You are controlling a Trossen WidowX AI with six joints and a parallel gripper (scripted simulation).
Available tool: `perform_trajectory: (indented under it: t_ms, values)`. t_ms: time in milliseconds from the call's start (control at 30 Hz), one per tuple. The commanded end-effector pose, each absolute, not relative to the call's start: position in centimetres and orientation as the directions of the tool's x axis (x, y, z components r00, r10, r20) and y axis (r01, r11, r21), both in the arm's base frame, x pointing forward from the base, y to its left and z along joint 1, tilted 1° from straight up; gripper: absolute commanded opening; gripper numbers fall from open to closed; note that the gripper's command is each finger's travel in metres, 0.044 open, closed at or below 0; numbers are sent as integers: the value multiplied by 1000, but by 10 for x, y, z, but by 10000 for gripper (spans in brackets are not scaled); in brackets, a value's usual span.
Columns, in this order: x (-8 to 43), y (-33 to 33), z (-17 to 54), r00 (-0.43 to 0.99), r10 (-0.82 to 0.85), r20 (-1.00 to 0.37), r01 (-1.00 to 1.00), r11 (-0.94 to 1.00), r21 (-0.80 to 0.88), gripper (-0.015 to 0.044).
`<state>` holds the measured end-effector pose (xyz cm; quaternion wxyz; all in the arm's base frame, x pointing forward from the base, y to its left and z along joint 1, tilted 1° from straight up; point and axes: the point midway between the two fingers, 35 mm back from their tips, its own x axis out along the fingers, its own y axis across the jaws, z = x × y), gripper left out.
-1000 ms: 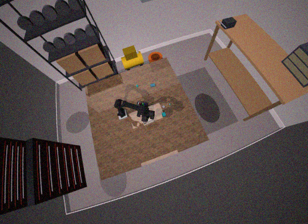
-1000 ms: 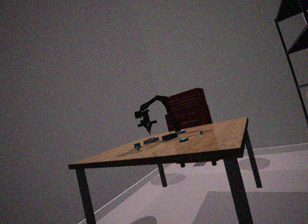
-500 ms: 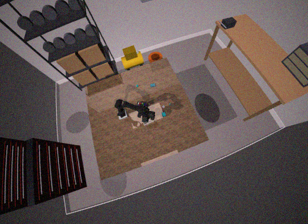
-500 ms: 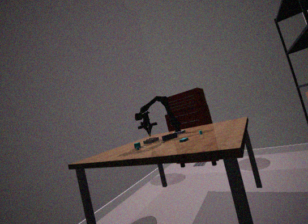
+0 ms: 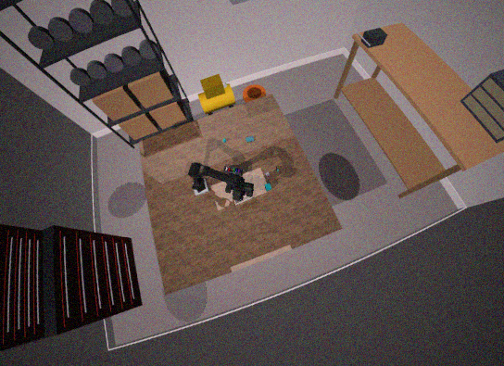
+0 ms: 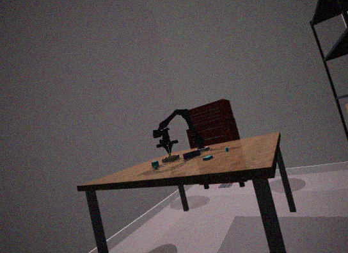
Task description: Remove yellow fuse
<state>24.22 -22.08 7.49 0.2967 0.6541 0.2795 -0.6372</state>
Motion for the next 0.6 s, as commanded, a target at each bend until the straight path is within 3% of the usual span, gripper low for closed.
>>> perform_trajectory:
  t_ms: [0,267,567]
  values:
    - [242,-221,75,32,-13,-999,744,-668,33,131]
    - [242,-221,77,32,-13,-999,744,-668,32,330]
    - [240,-220,112,27,-12,-1000,746,-666,29,330]
